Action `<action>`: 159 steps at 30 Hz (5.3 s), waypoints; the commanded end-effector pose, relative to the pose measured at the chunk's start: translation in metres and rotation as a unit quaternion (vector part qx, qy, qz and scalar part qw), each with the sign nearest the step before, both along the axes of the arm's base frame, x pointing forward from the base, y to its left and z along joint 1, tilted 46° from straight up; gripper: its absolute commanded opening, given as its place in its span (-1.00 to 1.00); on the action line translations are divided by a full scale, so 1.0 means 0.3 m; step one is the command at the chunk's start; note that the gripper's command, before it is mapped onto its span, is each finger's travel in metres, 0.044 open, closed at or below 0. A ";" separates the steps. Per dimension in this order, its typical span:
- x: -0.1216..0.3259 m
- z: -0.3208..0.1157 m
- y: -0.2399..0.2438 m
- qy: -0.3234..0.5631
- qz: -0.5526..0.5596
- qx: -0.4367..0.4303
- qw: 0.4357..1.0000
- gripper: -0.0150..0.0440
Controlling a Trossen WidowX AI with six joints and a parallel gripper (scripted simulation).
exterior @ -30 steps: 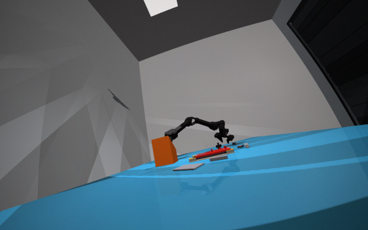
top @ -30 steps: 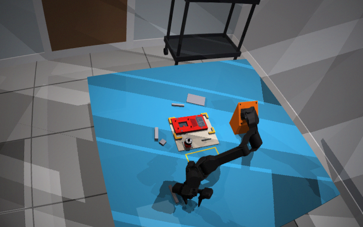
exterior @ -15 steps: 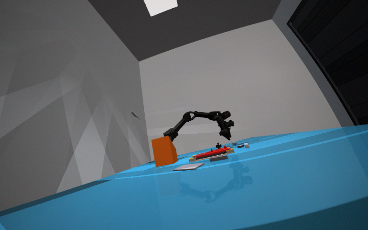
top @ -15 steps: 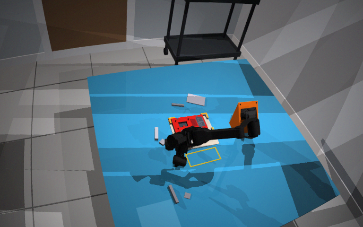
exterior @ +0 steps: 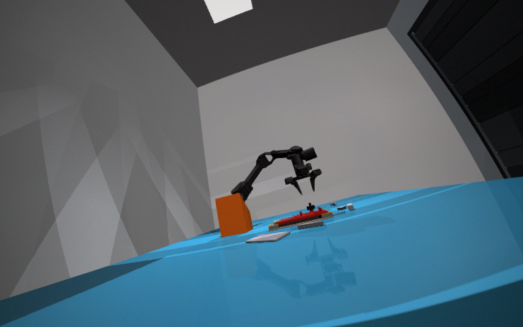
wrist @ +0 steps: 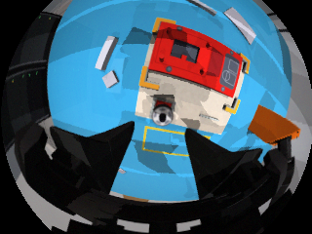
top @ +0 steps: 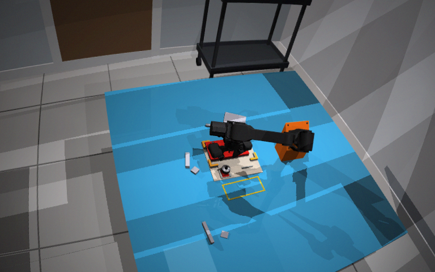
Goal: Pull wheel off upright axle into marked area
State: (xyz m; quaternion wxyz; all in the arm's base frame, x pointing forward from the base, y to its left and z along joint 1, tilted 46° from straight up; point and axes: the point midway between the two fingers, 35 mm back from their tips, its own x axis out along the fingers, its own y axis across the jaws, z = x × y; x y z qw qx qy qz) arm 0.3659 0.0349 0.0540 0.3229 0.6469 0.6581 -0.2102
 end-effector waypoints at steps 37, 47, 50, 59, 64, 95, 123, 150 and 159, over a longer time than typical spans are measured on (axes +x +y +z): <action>-0.020 -0.144 0.198 0.030 -0.003 0.000 1.000 0.01; -0.020 -0.139 0.192 0.030 -0.004 0.000 1.000 -0.49; -0.020 -0.137 0.190 0.030 -0.004 0.000 1.000 -0.49; -0.019 -0.130 0.183 0.030 -0.004 0.000 1.000 -0.49; -0.019 -0.126 0.179 0.030 -0.004 0.000 1.000 -0.49; -0.018 -0.103 0.153 0.029 -0.005 0.000 1.000 -0.49; -0.018 -0.082 0.131 0.029 -0.006 0.000 1.000 -0.49; -0.019 -0.062 0.110 0.029 -0.007 0.001 1.000 -0.49; -0.025 0.016 0.027 0.029 -0.008 0.000 1.000 -0.49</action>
